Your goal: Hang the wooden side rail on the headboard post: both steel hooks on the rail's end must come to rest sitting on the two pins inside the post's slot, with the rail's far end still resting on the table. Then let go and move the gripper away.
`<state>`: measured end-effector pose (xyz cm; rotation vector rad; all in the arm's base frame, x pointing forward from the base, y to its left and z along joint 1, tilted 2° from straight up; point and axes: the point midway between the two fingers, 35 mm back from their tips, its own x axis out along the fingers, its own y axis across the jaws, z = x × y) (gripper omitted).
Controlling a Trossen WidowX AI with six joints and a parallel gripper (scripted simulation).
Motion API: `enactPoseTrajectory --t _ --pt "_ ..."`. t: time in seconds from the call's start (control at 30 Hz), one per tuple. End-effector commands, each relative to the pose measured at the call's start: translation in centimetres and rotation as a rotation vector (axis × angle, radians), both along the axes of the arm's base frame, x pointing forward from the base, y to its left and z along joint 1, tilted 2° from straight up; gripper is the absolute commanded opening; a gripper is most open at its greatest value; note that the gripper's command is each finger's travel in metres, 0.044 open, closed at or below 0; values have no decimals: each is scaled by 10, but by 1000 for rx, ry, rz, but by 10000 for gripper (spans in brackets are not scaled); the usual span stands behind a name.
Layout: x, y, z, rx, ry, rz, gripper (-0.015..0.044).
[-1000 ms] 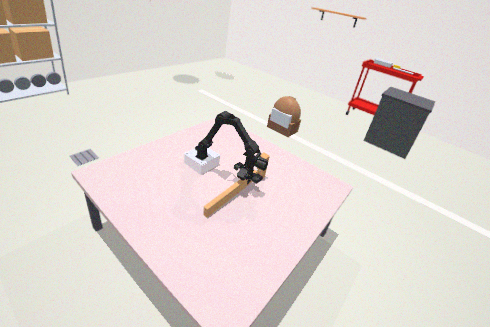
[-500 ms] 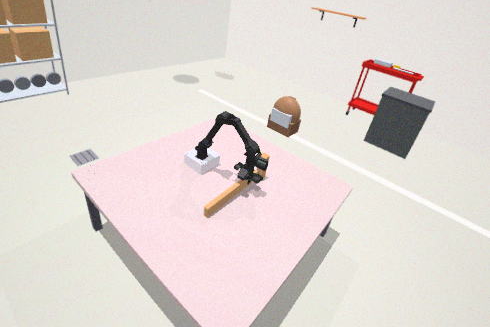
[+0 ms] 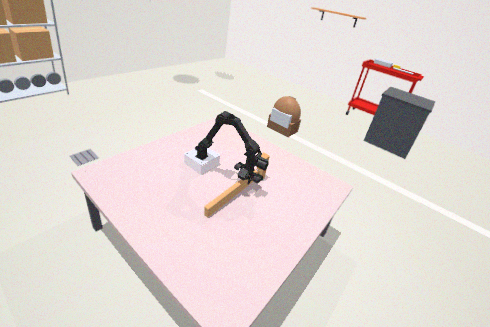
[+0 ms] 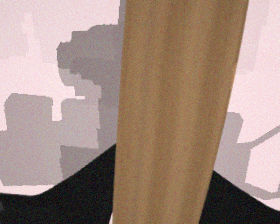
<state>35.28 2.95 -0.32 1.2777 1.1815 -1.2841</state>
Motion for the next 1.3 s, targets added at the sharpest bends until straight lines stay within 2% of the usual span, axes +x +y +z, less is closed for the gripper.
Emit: enactPoseTrajectory --t 0.0,1.27 --pt "2 0 3 -3 -11 -2 0" --pt "1 5 1 -3 -11 -2 0"
